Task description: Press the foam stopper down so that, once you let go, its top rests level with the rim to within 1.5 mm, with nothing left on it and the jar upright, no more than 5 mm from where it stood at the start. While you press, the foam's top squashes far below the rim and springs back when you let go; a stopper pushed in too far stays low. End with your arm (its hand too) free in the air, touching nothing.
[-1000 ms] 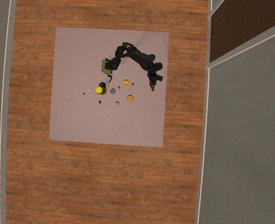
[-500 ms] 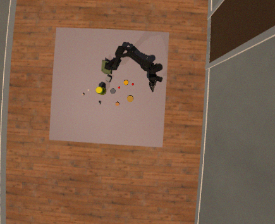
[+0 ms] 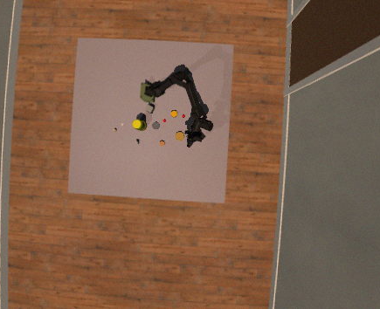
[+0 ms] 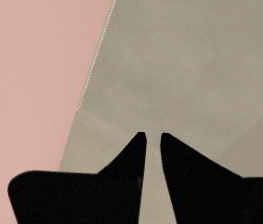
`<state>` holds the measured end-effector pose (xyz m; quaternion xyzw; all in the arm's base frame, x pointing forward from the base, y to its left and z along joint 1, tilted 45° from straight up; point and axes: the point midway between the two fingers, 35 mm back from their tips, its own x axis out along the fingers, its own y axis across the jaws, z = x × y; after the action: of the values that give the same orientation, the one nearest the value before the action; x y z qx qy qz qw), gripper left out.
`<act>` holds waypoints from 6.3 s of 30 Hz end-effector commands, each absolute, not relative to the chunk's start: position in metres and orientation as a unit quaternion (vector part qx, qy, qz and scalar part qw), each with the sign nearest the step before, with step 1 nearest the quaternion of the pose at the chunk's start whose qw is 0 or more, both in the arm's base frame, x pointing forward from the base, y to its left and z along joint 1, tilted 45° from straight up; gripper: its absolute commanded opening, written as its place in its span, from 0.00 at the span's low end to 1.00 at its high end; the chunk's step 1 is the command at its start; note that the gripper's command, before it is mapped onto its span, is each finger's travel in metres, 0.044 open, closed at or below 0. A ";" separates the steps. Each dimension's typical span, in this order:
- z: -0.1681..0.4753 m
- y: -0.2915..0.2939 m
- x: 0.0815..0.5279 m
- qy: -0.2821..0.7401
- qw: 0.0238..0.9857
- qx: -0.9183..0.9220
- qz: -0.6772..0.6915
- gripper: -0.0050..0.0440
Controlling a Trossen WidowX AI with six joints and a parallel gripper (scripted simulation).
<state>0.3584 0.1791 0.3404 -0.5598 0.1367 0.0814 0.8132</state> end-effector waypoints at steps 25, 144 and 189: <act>0.064 -0.073 0.326 0.671 0.686 -0.088 0.266 0.10; 0.019 -0.079 0.268 0.682 0.623 0.286 0.254 0.10; 0.017 -0.077 0.267 0.682 0.623 0.286 0.254 0.10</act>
<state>0.2677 -0.0789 0.0176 0.2851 0.6807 0.2536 0.6253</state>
